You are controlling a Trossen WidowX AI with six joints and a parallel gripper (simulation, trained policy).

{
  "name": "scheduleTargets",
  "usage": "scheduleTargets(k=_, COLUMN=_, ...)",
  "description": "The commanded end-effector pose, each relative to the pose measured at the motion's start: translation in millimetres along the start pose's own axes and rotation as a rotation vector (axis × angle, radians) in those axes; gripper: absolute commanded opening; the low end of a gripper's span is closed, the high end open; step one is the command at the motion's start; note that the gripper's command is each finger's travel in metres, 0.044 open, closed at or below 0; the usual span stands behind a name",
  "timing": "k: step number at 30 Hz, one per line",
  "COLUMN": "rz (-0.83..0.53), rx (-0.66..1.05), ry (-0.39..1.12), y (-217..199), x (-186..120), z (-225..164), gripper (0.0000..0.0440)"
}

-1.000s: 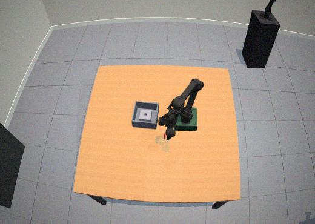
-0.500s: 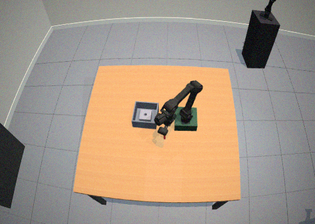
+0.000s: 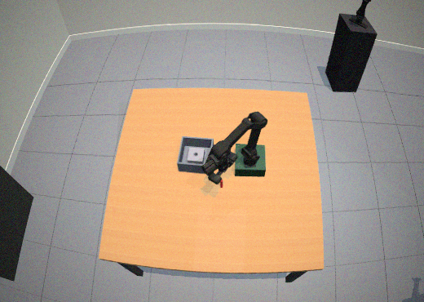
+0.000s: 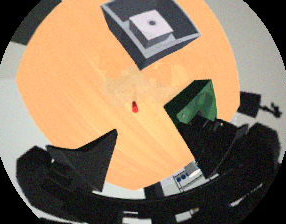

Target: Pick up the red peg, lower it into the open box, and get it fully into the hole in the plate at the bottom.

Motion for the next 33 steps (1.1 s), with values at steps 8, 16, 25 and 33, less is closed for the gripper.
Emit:
scheduleTargets(k=8, rz=-0.100, rx=0.044, ry=-0.004, y=12, x=28, z=5, gripper=0.0440)
scheduleTargets(k=16, rz=-0.127, rx=0.056, ry=-0.015, y=20, x=50, z=7, gripper=0.0439)
scheduleTargets(k=25, rz=-0.126, rx=0.065, ry=-0.039, y=27, x=83, z=6, gripper=0.0440)
scheduleTargets(k=33, rz=-0.119, rx=0.061, ry=-0.064, y=29, x=111, z=6, gripper=0.0433)
Point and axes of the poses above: the point midway between the two fingers, 35 mm back from their tips, its own x axis out along the fingers, its own y axis across the jaws, z = x × y, the point moved 10 cm from there along -x, back along the fingers, and after that the axes turned 8 degrees about x, right-handed, at the moved point
